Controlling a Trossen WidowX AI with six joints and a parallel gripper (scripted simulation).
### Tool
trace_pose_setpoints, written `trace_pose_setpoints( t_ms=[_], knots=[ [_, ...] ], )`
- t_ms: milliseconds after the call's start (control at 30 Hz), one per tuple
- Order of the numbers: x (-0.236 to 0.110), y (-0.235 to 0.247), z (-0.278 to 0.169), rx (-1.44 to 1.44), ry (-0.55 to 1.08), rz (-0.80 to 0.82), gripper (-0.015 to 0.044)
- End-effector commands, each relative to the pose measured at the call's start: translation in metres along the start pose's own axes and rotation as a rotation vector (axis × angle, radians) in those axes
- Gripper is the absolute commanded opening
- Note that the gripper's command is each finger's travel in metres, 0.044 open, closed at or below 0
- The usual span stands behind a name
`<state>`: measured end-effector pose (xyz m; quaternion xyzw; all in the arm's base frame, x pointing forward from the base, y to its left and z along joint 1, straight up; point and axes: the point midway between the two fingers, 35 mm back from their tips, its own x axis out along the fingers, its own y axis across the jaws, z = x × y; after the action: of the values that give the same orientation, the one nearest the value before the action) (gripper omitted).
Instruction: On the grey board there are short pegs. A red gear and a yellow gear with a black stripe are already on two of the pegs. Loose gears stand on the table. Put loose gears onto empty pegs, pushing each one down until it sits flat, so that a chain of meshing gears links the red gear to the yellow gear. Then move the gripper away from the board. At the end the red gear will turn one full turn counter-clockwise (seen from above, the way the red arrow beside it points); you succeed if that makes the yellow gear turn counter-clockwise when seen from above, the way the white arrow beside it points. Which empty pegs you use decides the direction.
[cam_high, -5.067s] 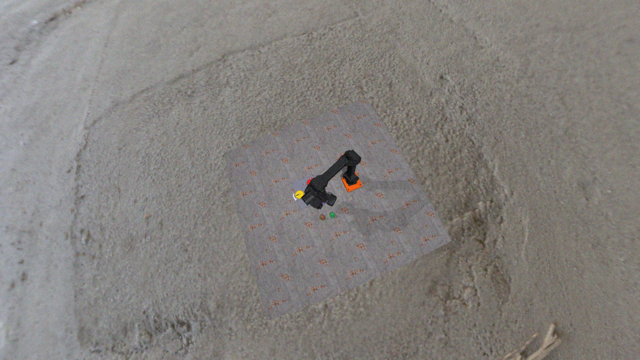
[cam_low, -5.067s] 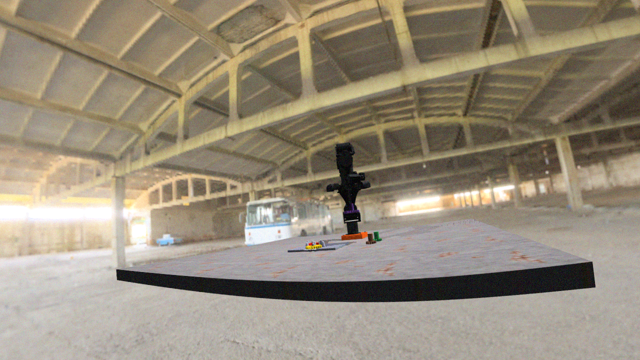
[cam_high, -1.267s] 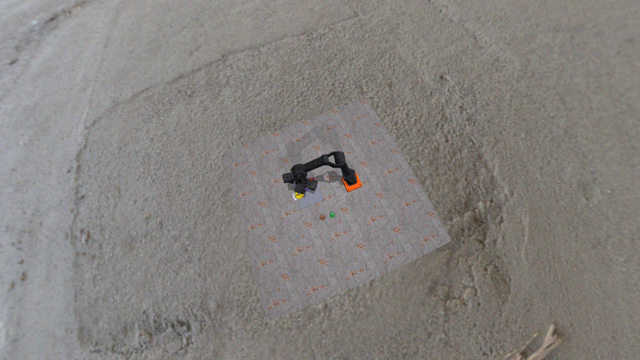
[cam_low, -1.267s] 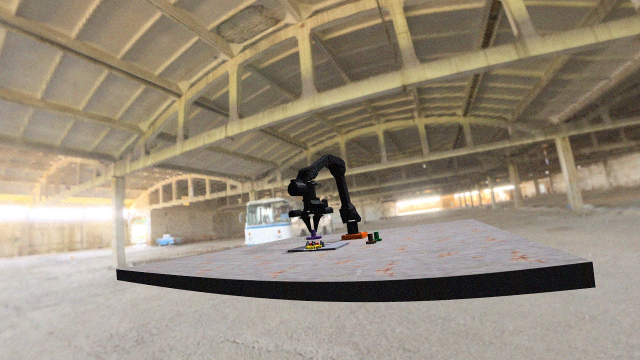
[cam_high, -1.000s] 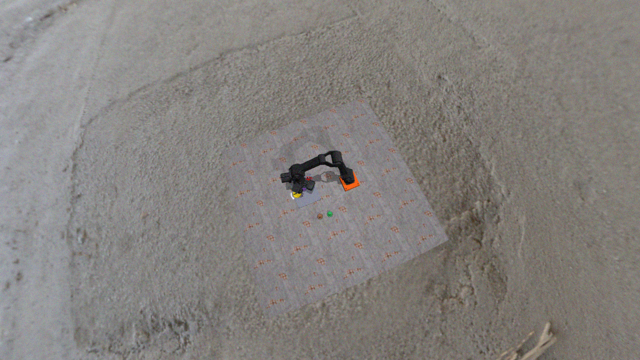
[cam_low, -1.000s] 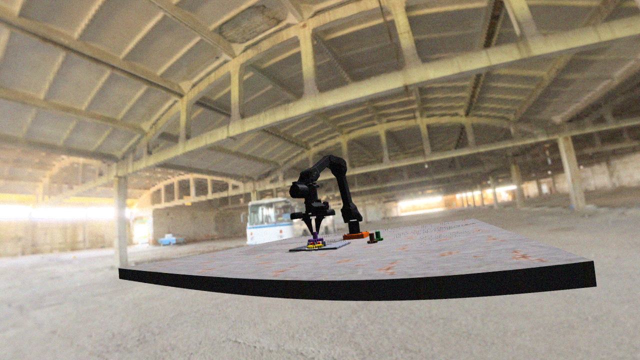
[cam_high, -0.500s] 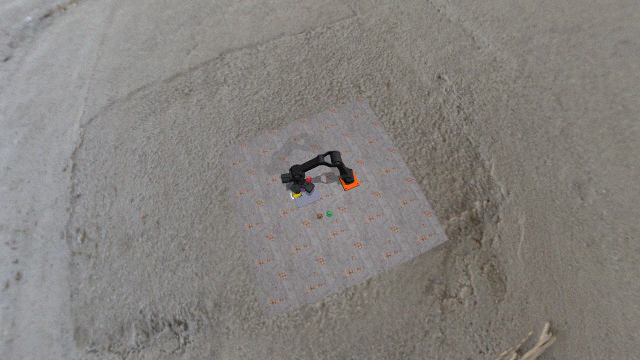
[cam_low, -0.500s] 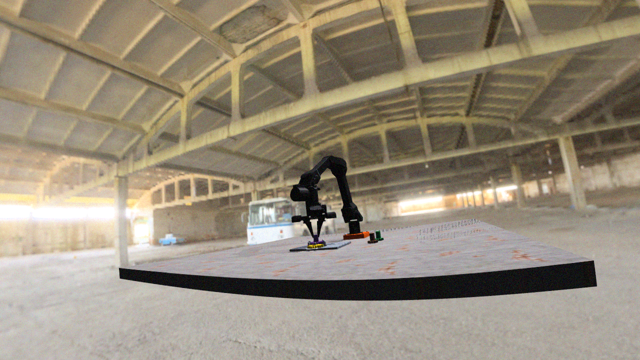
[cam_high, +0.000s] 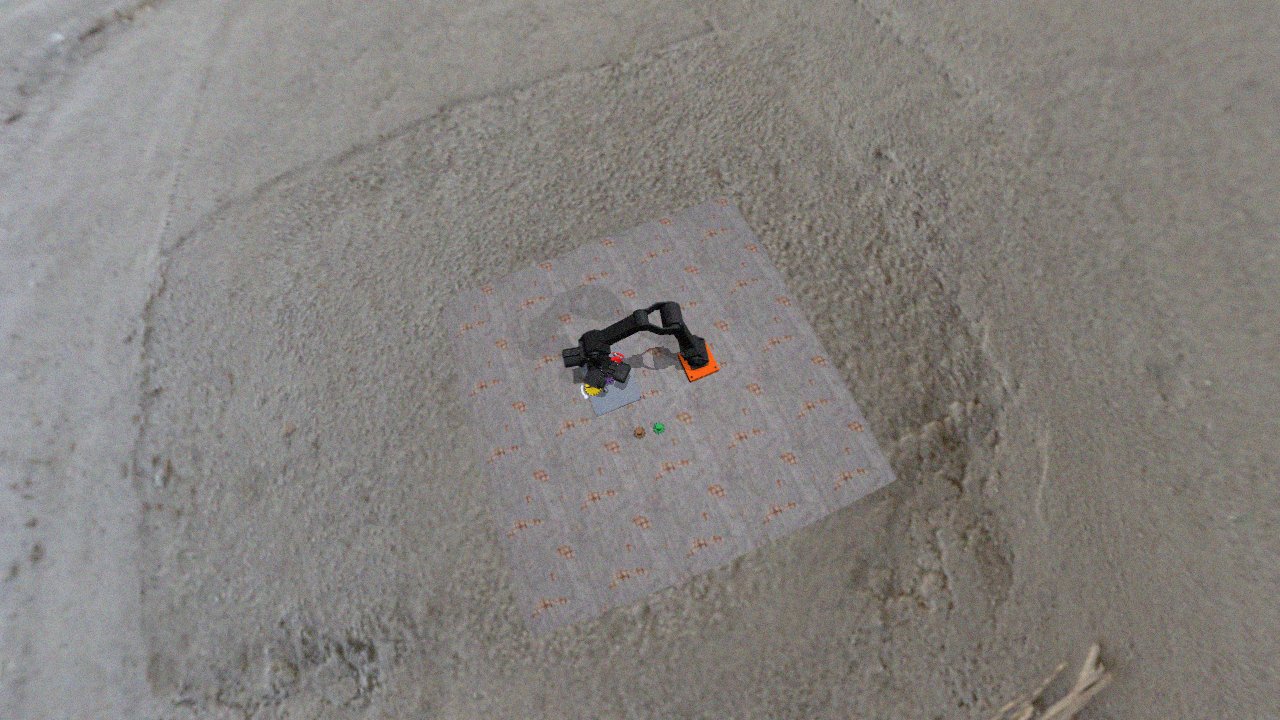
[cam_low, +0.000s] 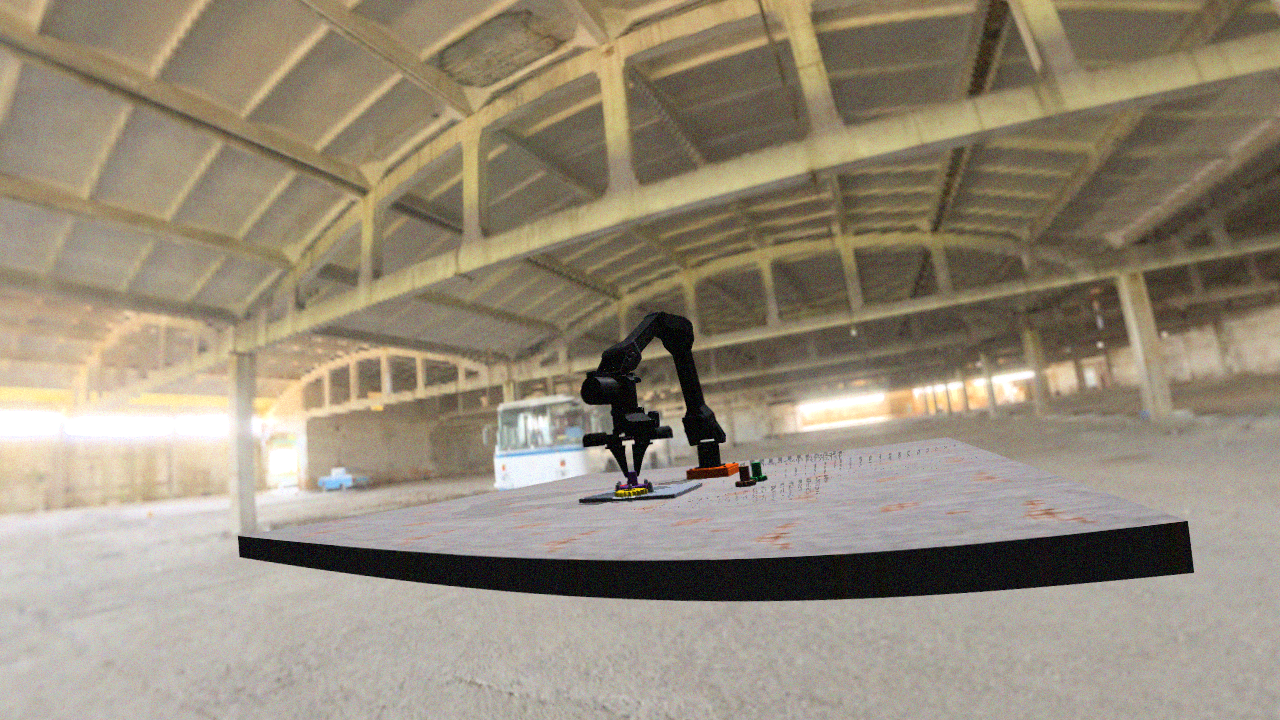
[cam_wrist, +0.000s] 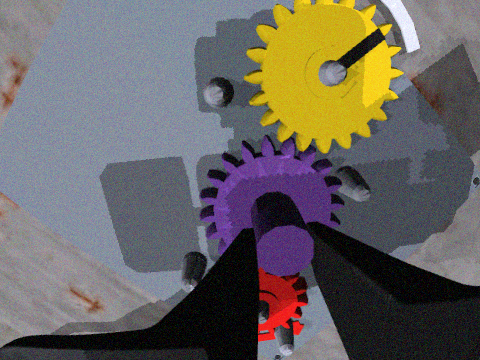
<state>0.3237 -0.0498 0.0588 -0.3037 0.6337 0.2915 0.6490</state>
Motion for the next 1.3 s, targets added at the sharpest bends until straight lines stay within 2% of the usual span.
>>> trace_pose_setpoints(
  t_ms=[0,167,333,367,533,733,833,900,1033,1200,1267],
  knots=[
    [0.001,0.000,0.000,-0.062,-0.002,0.000,0.0000],
    [0.003,-0.001,-0.001,-0.099,-0.002,0.000,0.0000],
    [0.001,-0.001,0.000,-0.048,-0.002,0.000,0.0131],
    [0.000,-0.001,0.000,-0.028,-0.002,0.000,0.0140],
    [-0.008,-0.001,0.000,0.018,-0.002,0.000,0.0140],
    [-0.043,-0.001,0.001,0.053,-0.002,0.000,0.0140],
    [-0.047,0.000,0.000,0.057,-0.002,0.000,0.0140],
    [-0.047,0.000,0.000,0.045,-0.001,0.001,0.0193],
    [-0.087,0.003,-0.002,0.045,-0.001,0.001,0.0298],
    [-0.089,0.003,-0.002,0.045,-0.001,0.001,0.0429],
    [-0.089,0.003,-0.002,0.045,-0.001,0.001,0.0440]
  ],
)
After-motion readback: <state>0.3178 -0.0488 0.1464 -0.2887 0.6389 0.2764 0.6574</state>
